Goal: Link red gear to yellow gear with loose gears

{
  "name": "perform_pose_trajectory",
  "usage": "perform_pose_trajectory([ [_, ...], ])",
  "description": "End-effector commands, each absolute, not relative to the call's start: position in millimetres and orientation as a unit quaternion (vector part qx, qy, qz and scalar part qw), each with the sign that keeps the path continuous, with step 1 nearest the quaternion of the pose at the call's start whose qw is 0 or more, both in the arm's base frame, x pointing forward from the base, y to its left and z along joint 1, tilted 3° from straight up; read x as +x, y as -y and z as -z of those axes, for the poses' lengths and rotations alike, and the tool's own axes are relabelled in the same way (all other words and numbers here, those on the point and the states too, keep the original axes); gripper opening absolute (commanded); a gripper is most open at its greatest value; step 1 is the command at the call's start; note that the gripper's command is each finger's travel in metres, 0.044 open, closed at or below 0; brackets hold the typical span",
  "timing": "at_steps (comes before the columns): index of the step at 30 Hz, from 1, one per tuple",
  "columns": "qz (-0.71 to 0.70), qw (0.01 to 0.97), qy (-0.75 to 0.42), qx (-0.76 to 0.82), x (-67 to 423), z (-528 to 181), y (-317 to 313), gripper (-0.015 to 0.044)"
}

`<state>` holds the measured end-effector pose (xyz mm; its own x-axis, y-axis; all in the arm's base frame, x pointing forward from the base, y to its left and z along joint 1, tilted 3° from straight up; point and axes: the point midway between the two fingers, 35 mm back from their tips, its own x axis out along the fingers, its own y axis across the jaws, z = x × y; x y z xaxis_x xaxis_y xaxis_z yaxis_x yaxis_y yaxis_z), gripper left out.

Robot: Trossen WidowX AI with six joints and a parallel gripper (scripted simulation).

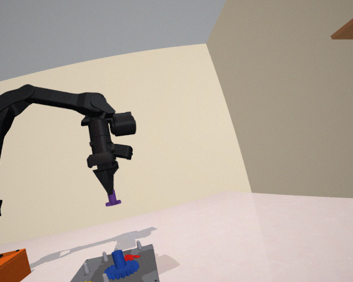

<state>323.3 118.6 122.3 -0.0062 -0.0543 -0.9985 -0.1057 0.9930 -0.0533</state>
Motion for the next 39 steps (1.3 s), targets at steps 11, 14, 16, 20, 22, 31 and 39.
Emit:
perform_pose_trajectory([
  [11,-0.021,0.706,-0.706,-0.062,334,-115,-84,0.0000],
  [14,-0.022,0.707,-0.704,-0.065,336,-113,-78,0.0000],
  [16,-0.023,0.707,-0.703,-0.066,337,-112,-74,0.0000],
  [20,-0.023,0.707,-0.703,-0.066,339,-109,-64,0.0000],
  [22,-0.023,0.707,-0.703,-0.066,340,-108,-59,0.0000],
  [31,-0.024,0.707,-0.704,-0.066,343,-103,-36,0.0000],
  [39,-0.024,0.707,-0.704,-0.066,344,-98,-16,0.0000],
])
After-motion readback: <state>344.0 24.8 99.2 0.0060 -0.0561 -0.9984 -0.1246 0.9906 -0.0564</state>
